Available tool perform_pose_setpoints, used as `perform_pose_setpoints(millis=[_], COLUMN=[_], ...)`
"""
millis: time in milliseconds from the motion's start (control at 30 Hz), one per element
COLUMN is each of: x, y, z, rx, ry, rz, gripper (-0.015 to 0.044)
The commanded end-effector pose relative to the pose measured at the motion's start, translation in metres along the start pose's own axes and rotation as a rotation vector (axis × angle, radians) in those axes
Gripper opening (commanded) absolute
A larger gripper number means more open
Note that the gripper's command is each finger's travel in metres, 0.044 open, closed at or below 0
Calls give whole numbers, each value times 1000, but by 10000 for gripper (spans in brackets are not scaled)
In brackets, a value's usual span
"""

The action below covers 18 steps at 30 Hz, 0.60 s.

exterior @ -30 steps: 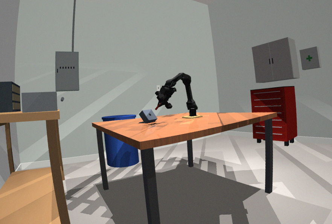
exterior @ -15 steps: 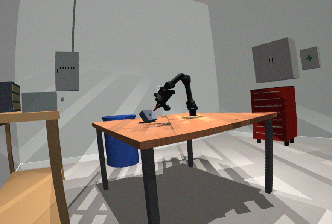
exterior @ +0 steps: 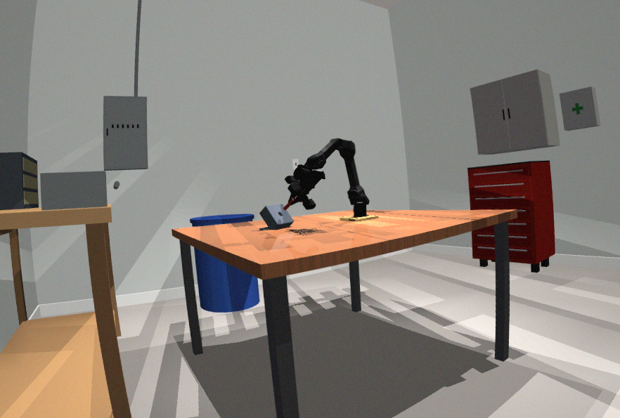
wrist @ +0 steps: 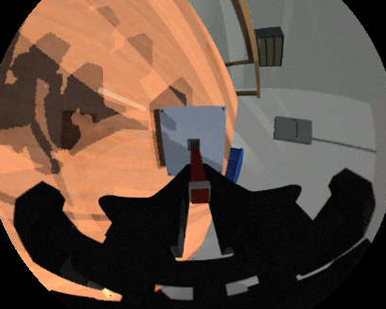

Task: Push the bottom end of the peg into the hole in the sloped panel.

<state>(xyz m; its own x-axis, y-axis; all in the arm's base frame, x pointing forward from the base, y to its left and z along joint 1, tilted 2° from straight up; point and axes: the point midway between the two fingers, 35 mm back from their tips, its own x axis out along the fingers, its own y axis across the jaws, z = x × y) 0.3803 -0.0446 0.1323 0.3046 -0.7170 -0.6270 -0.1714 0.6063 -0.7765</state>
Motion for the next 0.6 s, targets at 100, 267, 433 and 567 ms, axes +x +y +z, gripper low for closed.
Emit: perform_pose_setpoints(millis=[100, 267, 433, 567], x=[5, 11, 17, 23], y=[1, 1, 1, 0], z=[-1, 0, 0, 0], rx=[-8, -8, -8, -8], ry=[1, 1, 1, 1], rz=[-11, -12, -13, -13], gripper=[0, 0, 0, 0])
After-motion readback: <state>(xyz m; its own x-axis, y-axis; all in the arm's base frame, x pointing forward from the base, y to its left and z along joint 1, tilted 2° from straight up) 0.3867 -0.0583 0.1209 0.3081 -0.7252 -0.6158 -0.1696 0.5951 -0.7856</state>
